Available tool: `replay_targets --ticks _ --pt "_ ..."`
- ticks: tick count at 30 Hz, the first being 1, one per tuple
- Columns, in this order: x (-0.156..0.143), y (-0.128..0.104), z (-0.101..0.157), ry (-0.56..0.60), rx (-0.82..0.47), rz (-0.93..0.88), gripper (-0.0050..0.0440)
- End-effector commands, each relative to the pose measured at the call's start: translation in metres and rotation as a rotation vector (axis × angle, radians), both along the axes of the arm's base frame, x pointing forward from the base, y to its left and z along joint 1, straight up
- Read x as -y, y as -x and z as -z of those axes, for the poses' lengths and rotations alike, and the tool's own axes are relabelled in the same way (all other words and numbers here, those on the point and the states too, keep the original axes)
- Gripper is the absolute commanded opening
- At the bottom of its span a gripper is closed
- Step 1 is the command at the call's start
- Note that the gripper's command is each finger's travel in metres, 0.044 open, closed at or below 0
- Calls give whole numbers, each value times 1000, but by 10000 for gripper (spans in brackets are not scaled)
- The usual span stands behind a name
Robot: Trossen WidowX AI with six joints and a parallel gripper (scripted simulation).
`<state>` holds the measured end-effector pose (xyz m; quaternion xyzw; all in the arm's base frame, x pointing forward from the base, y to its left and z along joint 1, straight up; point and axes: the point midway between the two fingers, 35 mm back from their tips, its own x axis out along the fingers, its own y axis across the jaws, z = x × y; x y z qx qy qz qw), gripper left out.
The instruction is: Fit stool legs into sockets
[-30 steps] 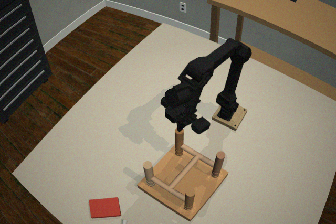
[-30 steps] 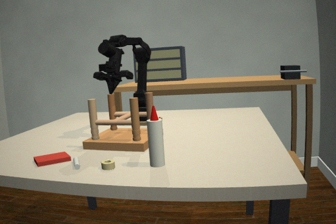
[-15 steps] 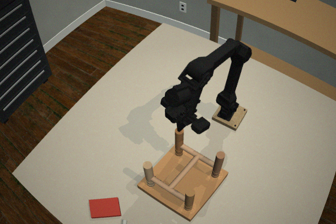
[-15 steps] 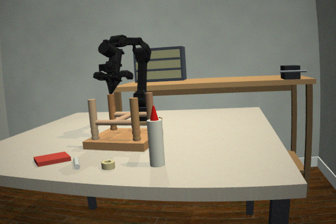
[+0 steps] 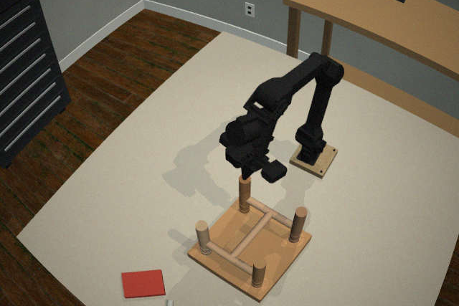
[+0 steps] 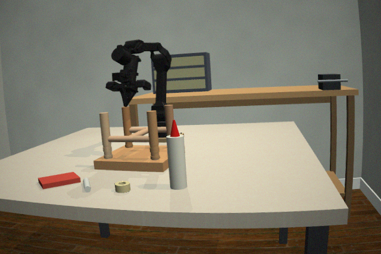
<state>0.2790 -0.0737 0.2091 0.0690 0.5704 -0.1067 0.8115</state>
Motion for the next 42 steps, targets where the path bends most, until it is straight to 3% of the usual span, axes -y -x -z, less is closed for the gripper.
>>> replay_targets --ticks 1,42 --pt "-3 3 27 -30 -78 -2 0" --pt "-3 3 31 -30 -78 -2 0"
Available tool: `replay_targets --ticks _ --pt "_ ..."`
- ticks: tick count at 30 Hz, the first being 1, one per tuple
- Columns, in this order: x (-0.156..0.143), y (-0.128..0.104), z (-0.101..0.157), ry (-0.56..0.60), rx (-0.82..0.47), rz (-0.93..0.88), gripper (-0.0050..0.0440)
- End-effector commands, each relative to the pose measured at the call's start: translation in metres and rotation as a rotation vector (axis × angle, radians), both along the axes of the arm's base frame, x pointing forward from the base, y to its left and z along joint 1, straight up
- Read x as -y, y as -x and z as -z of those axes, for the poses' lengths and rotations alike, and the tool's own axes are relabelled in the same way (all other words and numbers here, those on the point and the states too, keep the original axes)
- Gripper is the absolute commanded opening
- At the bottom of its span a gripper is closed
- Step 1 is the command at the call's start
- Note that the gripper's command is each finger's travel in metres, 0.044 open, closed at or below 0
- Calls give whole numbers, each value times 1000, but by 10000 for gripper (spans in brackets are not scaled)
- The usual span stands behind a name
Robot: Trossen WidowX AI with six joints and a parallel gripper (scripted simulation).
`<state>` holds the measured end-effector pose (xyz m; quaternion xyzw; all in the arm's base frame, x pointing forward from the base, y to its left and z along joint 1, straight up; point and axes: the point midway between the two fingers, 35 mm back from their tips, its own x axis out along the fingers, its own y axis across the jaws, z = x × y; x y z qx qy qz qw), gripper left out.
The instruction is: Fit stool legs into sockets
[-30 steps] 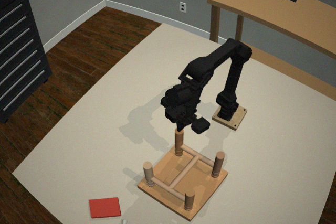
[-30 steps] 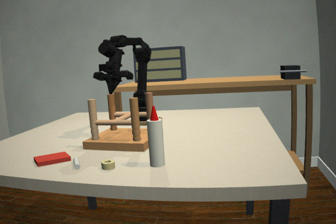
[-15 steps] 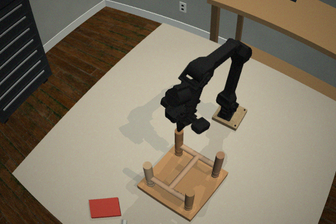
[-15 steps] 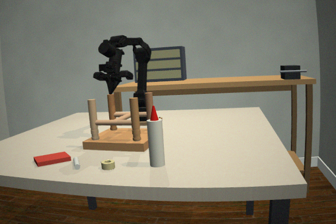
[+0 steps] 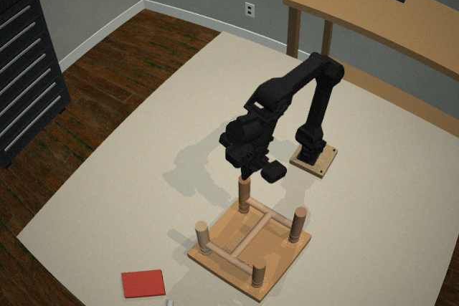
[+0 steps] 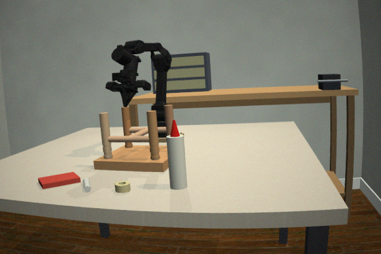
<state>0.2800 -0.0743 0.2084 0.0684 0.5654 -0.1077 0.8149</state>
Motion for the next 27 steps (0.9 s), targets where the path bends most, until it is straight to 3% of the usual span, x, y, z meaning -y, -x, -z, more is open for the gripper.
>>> replay_targets --ticks 1,27 --pt "-3 4 30 -34 -90 -3 0" --pt "-3 4 33 -34 -90 -3 0"
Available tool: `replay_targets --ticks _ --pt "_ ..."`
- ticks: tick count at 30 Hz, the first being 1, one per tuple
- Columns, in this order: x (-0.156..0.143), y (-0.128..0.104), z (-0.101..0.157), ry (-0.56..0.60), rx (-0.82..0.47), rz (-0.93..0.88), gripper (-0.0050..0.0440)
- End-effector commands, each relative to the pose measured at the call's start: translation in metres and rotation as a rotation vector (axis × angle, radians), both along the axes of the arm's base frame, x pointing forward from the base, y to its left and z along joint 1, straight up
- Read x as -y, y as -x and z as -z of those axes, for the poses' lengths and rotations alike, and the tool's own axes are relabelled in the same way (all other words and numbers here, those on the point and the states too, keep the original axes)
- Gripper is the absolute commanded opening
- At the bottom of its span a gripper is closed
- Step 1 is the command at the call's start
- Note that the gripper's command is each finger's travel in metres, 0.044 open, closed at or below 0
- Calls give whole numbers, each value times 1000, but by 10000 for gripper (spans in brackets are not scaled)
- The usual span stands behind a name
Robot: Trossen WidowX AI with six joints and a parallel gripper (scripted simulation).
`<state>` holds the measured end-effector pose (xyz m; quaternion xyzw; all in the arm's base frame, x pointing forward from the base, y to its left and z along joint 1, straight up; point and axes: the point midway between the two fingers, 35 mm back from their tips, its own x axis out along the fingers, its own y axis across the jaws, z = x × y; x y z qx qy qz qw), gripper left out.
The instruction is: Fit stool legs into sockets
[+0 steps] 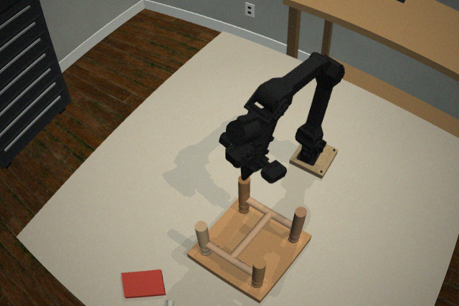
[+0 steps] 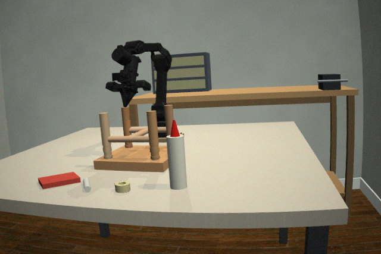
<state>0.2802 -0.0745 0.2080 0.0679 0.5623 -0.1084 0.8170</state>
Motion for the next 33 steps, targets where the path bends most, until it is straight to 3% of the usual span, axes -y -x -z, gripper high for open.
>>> replay_targets --ticks 1,22,33 --pt "-4 4 33 -36 -97 -4 0" --pt "-3 4 32 -36 -96 -4 0" --pt "-2 2 16 -27 -71 -3 0"
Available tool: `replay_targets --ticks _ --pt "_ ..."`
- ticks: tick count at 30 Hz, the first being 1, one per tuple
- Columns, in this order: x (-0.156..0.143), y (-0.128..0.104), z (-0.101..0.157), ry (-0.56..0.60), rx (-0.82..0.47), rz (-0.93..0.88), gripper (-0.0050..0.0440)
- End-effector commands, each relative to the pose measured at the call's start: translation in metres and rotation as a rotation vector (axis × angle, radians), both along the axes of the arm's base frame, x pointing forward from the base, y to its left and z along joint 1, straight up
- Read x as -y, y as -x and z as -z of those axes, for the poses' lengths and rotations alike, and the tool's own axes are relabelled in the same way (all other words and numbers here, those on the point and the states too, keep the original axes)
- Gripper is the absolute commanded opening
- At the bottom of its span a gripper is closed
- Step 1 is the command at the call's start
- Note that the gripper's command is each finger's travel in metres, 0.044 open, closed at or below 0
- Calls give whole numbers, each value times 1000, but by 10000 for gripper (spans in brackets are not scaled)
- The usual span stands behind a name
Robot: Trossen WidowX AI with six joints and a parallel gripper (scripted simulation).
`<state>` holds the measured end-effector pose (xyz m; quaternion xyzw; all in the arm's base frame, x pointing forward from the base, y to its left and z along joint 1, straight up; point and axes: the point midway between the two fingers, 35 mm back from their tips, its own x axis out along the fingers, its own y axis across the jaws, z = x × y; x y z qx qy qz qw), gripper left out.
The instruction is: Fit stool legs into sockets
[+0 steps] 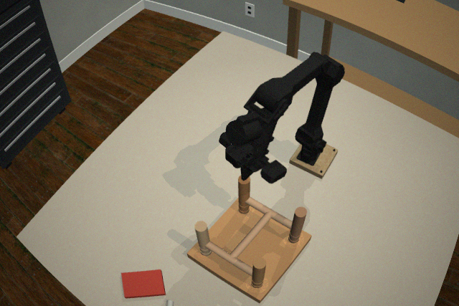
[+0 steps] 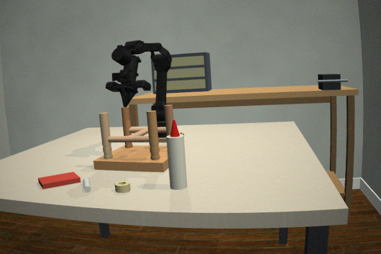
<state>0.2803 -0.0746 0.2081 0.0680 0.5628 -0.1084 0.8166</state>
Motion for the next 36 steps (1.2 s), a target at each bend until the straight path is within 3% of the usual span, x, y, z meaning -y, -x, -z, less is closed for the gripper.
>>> replay_targets --ticks 1,36 --pt "-2 2 14 -25 -67 -3 0" --pt "0 0 -30 0 2 0 0"
